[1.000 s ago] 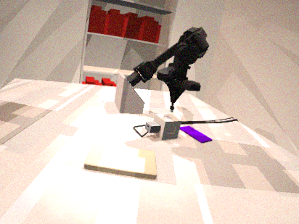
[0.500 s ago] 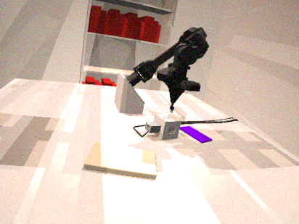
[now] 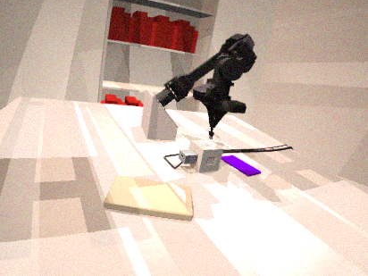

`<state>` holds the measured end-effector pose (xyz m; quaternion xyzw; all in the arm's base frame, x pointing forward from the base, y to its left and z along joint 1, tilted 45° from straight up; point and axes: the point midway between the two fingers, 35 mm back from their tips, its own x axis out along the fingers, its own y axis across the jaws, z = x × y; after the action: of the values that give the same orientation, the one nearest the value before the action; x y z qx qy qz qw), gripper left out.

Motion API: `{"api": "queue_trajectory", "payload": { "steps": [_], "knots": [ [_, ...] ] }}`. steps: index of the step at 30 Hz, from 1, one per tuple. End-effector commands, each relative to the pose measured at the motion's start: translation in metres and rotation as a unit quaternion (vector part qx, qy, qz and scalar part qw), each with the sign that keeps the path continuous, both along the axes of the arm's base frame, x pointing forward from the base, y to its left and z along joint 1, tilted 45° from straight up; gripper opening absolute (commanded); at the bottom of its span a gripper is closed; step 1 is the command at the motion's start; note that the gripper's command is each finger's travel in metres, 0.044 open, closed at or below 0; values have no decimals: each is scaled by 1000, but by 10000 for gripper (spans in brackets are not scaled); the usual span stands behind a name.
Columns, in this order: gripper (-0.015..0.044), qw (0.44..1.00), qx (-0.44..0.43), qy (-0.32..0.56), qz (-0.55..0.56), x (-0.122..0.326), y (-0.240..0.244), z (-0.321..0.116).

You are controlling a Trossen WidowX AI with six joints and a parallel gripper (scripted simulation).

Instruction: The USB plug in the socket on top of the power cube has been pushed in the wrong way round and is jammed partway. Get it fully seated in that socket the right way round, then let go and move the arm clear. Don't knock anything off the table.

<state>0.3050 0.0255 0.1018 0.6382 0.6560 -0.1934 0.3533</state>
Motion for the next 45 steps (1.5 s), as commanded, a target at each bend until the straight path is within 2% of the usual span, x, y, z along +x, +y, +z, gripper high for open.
{"api": "queue_trajectory", "payload": {
  "steps": [1, 45],
  "knots": [
    [0, 1000, -3, 2, -2, 0, 0, -1],
    [0, 1000, -9, 11, -14, 0, 1, -6]
  ]
}}
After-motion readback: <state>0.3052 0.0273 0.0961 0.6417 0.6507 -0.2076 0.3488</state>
